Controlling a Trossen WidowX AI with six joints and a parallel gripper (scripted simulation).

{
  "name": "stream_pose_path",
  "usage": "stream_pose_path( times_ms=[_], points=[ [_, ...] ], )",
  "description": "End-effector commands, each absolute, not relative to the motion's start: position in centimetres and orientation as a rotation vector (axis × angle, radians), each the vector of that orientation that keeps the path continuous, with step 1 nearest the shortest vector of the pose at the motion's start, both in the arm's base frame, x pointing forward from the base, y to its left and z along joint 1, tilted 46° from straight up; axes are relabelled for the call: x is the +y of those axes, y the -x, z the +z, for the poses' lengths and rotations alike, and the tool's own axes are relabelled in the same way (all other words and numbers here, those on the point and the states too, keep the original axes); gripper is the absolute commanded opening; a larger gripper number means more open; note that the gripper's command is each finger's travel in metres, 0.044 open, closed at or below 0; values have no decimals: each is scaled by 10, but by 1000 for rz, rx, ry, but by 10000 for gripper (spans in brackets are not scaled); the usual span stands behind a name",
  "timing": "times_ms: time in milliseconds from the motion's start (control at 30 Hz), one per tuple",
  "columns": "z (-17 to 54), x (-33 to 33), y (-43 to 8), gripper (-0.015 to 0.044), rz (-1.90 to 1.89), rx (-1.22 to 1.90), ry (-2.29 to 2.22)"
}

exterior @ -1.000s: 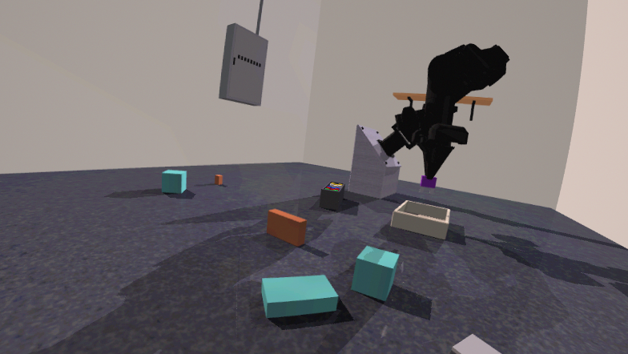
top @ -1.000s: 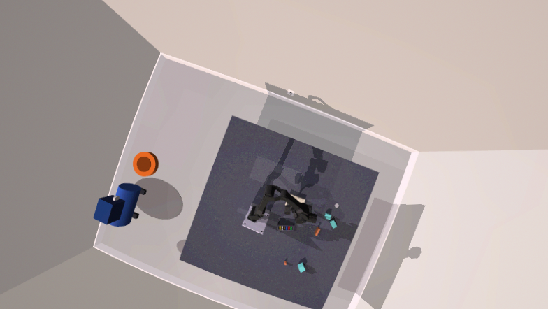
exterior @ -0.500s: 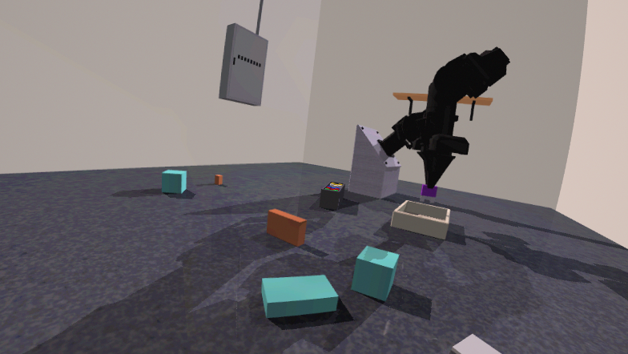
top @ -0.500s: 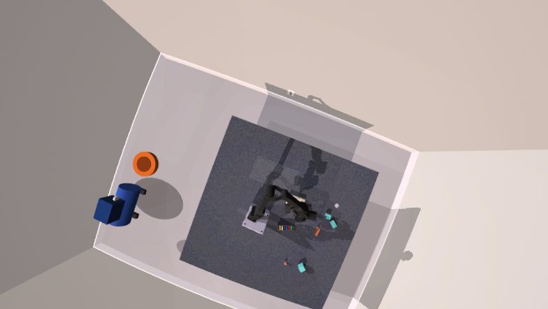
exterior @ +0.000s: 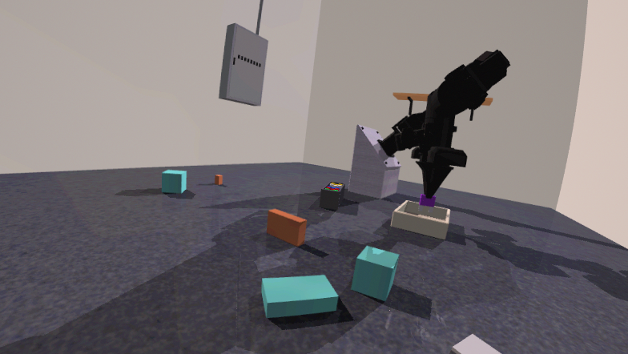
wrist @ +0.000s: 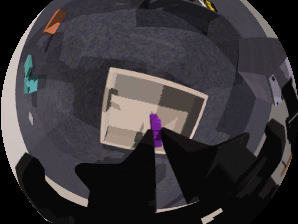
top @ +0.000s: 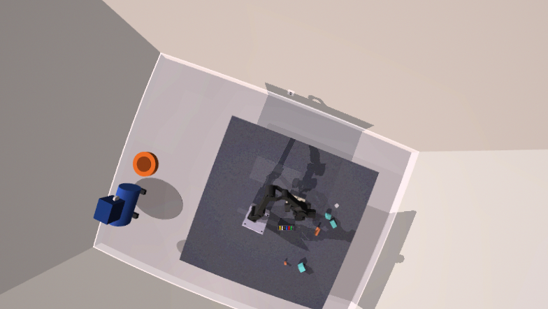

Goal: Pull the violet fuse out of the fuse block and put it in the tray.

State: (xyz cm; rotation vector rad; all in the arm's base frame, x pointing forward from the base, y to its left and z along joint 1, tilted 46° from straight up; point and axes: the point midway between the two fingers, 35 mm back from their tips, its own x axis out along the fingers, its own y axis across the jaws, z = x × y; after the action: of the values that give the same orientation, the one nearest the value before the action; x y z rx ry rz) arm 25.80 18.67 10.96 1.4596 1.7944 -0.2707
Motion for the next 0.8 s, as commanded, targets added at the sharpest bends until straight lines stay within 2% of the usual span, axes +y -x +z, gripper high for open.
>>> stream_pose_path(
  times_ms=[0, 367, 500, 767],
  points=[
    [110, 187, -258, 53, -270, 1794, -1460],
    [111, 185, -258, 330, -271, 1794, -1459],
    [132, 160, -258, 330, -283, 1796, -1457],
    [134, 158, -258, 330, -283, 1797, -1457]
  ],
)
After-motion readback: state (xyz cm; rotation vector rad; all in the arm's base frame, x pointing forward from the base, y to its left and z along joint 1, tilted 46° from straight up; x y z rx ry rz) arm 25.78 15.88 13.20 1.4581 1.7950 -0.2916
